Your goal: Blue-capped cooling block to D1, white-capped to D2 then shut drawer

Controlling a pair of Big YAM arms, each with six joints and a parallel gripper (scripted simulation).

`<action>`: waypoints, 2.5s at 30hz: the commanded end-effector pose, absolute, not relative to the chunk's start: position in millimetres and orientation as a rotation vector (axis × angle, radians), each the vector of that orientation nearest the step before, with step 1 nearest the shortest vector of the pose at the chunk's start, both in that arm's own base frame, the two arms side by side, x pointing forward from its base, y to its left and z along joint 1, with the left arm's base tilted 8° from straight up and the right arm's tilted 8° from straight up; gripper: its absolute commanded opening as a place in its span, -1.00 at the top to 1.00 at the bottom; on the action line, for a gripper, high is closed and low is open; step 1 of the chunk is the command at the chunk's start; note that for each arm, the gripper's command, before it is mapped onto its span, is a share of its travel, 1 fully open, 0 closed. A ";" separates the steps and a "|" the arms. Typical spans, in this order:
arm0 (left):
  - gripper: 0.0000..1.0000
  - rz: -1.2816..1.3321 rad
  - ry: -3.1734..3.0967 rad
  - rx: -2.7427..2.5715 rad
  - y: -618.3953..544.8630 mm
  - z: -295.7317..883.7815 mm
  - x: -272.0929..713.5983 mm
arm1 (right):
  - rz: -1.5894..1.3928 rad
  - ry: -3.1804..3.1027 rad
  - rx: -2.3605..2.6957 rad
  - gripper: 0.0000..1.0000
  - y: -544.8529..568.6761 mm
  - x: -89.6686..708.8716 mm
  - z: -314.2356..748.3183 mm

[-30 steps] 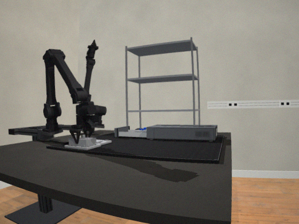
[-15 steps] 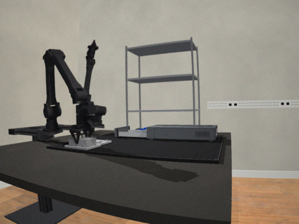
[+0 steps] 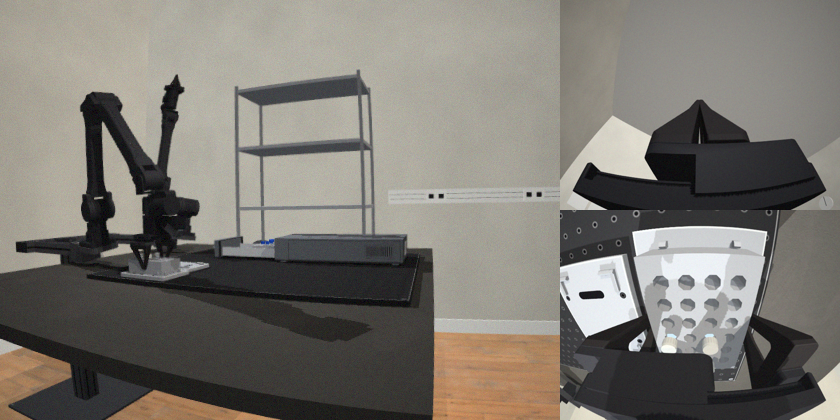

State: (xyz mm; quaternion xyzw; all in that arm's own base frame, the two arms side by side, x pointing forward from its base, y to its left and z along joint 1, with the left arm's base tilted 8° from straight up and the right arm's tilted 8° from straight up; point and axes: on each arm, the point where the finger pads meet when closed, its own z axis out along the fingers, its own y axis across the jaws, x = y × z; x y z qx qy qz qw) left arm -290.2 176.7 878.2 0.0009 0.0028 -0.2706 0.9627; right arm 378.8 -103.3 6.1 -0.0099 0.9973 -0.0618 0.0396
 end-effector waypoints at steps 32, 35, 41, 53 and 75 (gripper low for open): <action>1.00 -0.540 0.039 0.012 162.9 886.1 -272.1 | -0.201 3.020 -0.030 -0.90 -106.2 392.0 18.7; 1.00 -0.540 0.039 0.012 162.9 886.1 -272.1 | -0.201 3.020 -0.030 -1.00 -106.2 392.0 18.7; 1.00 -0.540 0.039 0.012 162.9 886.1 -272.1 | -0.201 3.020 -0.030 -1.00 -106.2 392.0 18.7; 1.00 -0.540 0.039 0.012 162.9 886.1 -272.1 | -0.201 3.020 -0.030 -1.00 -106.2 392.0 18.7; 1.00 -0.540 0.039 0.012 162.9 886.1 -272.1 | -0.201 3.020 -0.030 -1.00 -106.2 392.0 18.7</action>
